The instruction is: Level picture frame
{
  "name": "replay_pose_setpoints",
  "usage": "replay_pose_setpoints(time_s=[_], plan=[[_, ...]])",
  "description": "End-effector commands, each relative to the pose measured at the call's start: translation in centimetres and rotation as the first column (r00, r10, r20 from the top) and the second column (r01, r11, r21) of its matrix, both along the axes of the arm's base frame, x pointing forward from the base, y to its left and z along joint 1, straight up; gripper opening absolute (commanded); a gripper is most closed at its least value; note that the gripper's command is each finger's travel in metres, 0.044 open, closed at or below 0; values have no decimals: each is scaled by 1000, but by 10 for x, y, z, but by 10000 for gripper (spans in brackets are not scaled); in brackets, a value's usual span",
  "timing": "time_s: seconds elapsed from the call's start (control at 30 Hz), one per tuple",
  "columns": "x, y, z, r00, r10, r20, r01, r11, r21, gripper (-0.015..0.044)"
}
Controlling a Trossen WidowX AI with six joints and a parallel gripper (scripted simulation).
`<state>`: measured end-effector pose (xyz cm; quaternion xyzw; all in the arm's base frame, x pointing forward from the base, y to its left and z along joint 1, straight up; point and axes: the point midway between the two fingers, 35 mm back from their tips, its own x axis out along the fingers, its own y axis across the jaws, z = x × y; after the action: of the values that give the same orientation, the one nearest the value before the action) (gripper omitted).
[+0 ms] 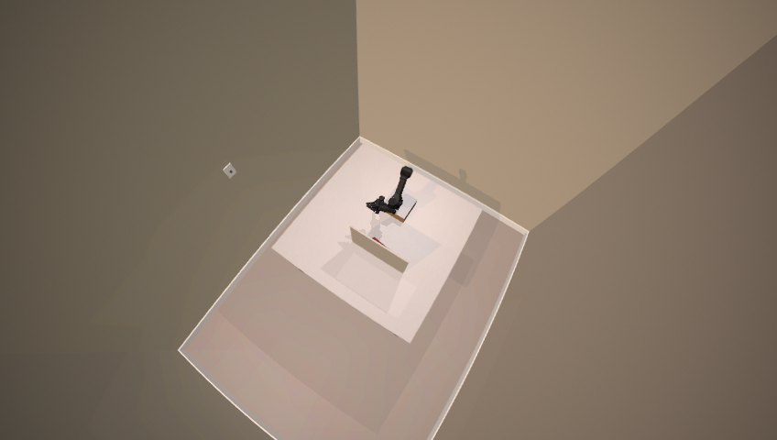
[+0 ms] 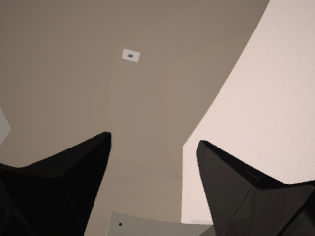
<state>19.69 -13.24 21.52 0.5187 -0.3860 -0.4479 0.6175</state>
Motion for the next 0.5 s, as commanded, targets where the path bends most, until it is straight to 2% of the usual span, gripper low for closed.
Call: replay_pose_setpoints(time_s=[0.0, 0.23, 0.47], plan=[[15, 34, -7, 984, 172, -36, -173, 985, -11, 260], [29, 107, -19, 859, 500, -105, -506, 862, -31, 260], [20, 180, -31, 628, 759, -174, -775, 629, -51, 260]])
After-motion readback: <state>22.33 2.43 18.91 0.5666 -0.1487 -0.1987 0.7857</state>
